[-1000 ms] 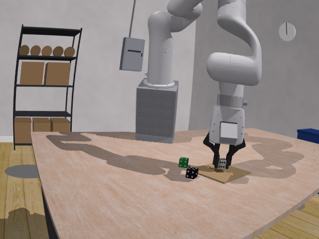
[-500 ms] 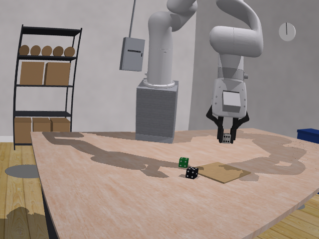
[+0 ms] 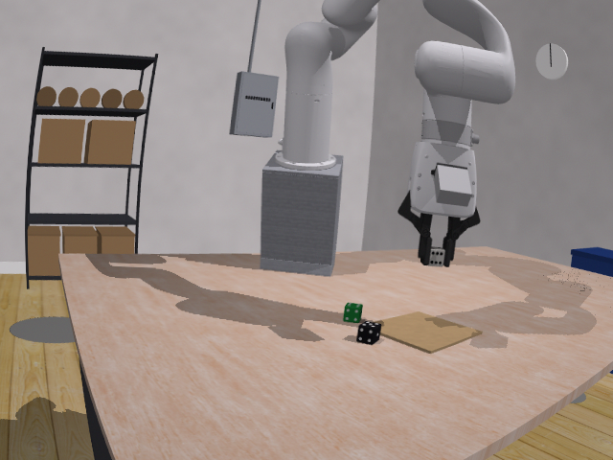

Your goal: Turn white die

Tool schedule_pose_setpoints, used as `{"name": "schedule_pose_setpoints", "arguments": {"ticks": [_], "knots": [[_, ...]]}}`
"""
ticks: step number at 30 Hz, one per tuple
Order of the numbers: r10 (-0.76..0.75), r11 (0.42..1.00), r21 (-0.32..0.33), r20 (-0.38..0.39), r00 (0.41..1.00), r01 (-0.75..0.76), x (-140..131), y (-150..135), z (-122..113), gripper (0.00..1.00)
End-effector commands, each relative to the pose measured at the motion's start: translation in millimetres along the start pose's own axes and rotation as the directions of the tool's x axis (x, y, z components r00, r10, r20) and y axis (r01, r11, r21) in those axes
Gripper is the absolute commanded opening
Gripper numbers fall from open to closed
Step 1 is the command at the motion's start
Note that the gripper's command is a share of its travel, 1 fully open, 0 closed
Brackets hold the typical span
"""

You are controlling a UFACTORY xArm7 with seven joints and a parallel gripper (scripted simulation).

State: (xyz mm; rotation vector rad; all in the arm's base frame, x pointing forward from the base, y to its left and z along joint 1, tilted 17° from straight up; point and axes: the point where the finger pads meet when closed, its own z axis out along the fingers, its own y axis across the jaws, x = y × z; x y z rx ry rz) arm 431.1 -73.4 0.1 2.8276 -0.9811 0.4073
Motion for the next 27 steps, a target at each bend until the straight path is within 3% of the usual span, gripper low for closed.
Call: {"name": "schedule_pose_setpoints", "arguments": {"ticks": [1,13,15,22,27], "knots": [[-0.165,0.986,0.001,0.001,0.986,0.165,1.5,-2.7,2.7,0.21],[-0.424,0.905,0.002,-0.001,0.905,0.424,4.2,-6.8,8.1,0.21],[-0.497,0.868,0.003,-0.003,0.868,0.497,5.4,-8.3,9.5,0.21],[-0.502,0.864,0.005,-0.026,0.864,0.503,5.3,-8.5,10.1,0.21],[-0.499,0.864,0.003,-0.120,0.858,0.503,4.7,-9.0,8.9,0.21]]}}
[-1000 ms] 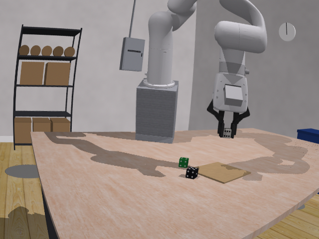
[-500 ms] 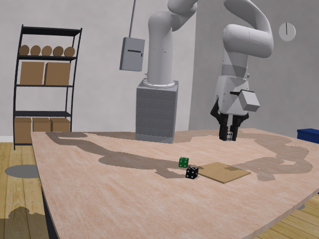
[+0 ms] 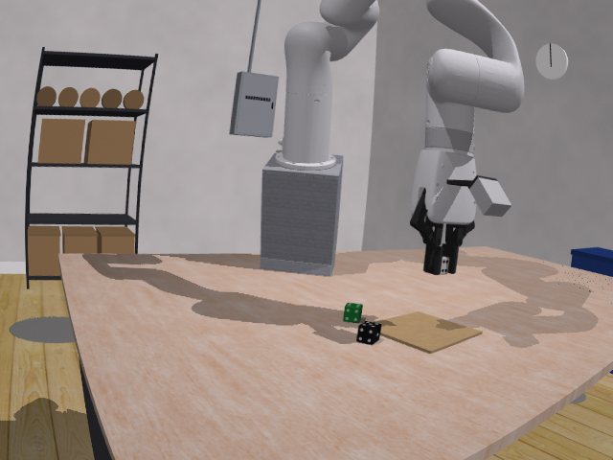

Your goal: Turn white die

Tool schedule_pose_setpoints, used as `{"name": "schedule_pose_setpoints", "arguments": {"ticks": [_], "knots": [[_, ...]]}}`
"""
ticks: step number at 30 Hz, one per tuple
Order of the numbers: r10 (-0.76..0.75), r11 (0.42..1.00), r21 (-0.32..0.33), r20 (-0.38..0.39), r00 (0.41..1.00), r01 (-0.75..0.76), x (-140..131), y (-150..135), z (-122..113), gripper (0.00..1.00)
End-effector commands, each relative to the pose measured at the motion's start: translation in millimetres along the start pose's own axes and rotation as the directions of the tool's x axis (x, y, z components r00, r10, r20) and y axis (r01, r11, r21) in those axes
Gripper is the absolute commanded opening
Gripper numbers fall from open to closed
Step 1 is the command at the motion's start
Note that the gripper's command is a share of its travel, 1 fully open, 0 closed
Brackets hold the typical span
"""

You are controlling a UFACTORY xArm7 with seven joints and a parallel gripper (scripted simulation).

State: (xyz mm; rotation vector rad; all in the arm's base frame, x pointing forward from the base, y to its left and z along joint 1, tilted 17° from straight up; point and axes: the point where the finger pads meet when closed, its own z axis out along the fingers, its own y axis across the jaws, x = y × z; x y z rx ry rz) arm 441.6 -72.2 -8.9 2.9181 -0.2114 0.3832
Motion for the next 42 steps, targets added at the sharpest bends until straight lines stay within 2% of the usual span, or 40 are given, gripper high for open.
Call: {"name": "schedule_pose_setpoints", "arguments": {"ticks": [1,3,7,18,21,23,30,35,38,40,42], "knots": [[-0.005,1.000,0.004,-0.116,0.993,0.006,0.0,-0.8,-1.6,0.21],[-0.005,1.000,0.004,-0.116,0.993,0.006,0.0,-0.8,-1.6,0.21],[-0.005,1.000,0.003,-0.247,0.969,0.006,-2.1,-0.2,-1.0,0.21],[-0.005,1.000,0.000,-0.425,0.905,0.005,-4.2,1.3,0.1,0.21],[-0.005,1.000,-0.001,-0.428,0.904,0.005,-4.3,1.3,0.2,0.21],[-0.004,1.000,0.002,-0.498,0.867,0.006,-4.9,1.0,0.1,0.21],[-0.003,1.000,0.004,-0.596,0.803,0.006,-6.0,0.5,-0.5,0.21],[-0.002,1.000,0.003,-0.681,0.732,0.006,-6.9,0.6,-0.1,0.21],[-0.002,1.000,0.004,-0.693,0.721,0.006,-7.1,0.4,-0.4,0.21],[-0.001,1.000,0.003,-0.744,0.669,0.006,-7.6,0.5,0.0,0.21],[-0.001,1.000,0.004,-0.765,0.644,0.006,-7.9,0.5,-0.1,0.21]]}}
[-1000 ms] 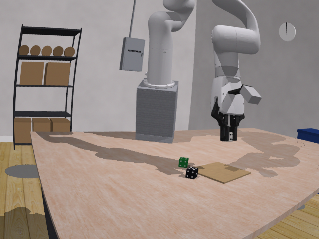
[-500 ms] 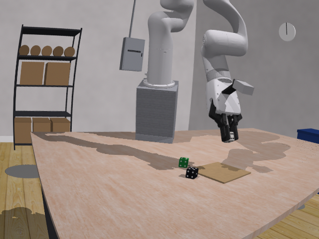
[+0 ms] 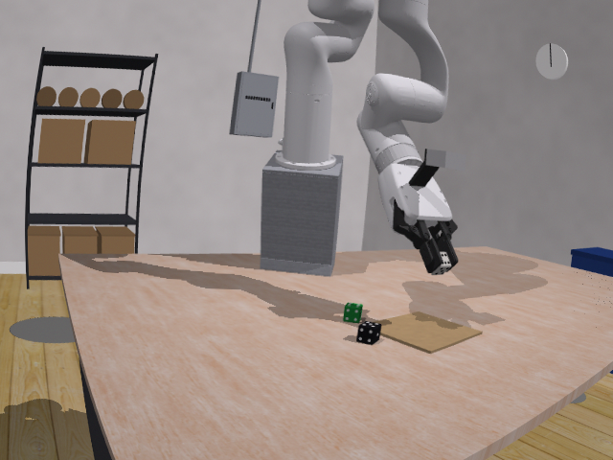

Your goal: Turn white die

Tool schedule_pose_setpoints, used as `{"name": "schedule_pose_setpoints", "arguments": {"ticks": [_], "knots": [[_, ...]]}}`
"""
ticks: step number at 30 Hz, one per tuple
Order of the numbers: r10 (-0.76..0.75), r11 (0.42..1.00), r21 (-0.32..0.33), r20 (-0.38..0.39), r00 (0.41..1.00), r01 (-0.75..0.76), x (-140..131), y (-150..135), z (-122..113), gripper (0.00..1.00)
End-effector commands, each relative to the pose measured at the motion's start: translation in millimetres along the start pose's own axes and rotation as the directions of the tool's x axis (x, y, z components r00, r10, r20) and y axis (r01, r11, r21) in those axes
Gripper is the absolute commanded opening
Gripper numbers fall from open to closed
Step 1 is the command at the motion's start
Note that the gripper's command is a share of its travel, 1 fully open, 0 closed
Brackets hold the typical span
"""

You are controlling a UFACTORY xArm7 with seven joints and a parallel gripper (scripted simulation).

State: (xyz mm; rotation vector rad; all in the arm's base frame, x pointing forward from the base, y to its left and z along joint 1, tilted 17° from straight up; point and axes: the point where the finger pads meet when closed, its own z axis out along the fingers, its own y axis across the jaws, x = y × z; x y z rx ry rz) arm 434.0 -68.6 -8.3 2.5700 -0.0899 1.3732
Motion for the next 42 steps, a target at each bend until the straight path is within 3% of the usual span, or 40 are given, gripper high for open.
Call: {"name": "schedule_pose_setpoints", "arguments": {"ticks": [1,10,29,42], "knots": [[0.002,1.000,0.003,-0.175,0.985,-0.001,-2.3,2.5,1.3,0.21],[0.002,1.000,0.003,-0.309,0.951,-0.002,-3.2,2.4,0.2,0.21],[0.003,1.000,0.003,-0.328,0.945,-0.002,-8.0,2.3,4.5,0.21],[0.003,1.000,0.003,-0.328,0.945,-0.002,-37.3,2.1,35.8,0.21]]}}
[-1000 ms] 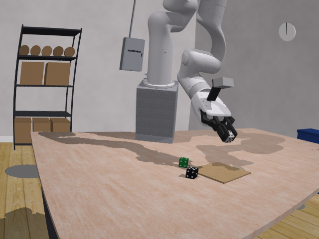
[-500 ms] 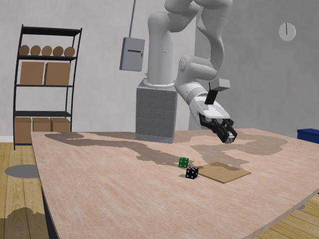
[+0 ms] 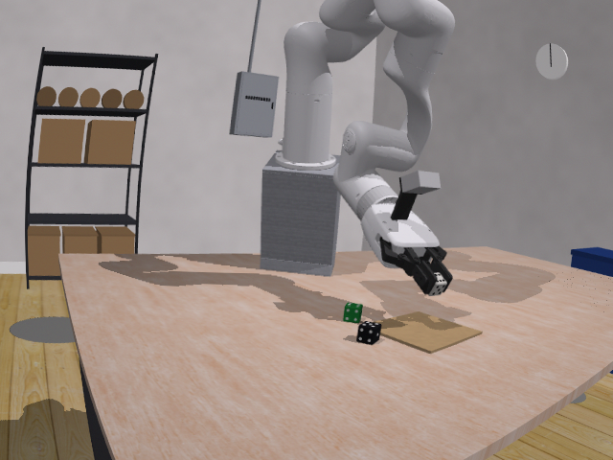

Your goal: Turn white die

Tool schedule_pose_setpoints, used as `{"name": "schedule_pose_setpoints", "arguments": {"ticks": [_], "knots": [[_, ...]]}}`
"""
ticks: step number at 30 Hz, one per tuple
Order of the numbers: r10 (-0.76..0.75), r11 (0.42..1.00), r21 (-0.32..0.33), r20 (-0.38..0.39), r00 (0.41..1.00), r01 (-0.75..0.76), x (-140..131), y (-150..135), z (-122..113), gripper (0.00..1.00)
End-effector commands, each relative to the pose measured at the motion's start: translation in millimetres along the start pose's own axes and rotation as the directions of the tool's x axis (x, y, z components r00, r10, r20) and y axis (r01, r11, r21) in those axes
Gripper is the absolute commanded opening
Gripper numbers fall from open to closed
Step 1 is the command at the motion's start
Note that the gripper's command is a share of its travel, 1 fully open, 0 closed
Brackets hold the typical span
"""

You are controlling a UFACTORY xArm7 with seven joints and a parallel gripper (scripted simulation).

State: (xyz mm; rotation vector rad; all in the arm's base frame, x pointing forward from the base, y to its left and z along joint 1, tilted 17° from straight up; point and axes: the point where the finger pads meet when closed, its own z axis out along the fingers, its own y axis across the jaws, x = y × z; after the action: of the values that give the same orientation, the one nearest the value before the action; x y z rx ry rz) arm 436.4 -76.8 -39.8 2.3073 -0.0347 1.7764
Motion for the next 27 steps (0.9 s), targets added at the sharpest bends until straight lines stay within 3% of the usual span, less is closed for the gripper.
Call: {"name": "schedule_pose_setpoints", "arguments": {"ticks": [1,12,27], "knots": [[0.000,1.000,0.000,-0.004,1.000,0.000,-19.5,-0.2,11.9,0.21],[0.000,1.000,0.000,-0.004,1.000,0.000,-36.2,-0.2,20.8,0.21],[0.000,1.000,0.000,-0.004,1.000,0.000,-37.0,-0.2,21.2,0.21]]}}
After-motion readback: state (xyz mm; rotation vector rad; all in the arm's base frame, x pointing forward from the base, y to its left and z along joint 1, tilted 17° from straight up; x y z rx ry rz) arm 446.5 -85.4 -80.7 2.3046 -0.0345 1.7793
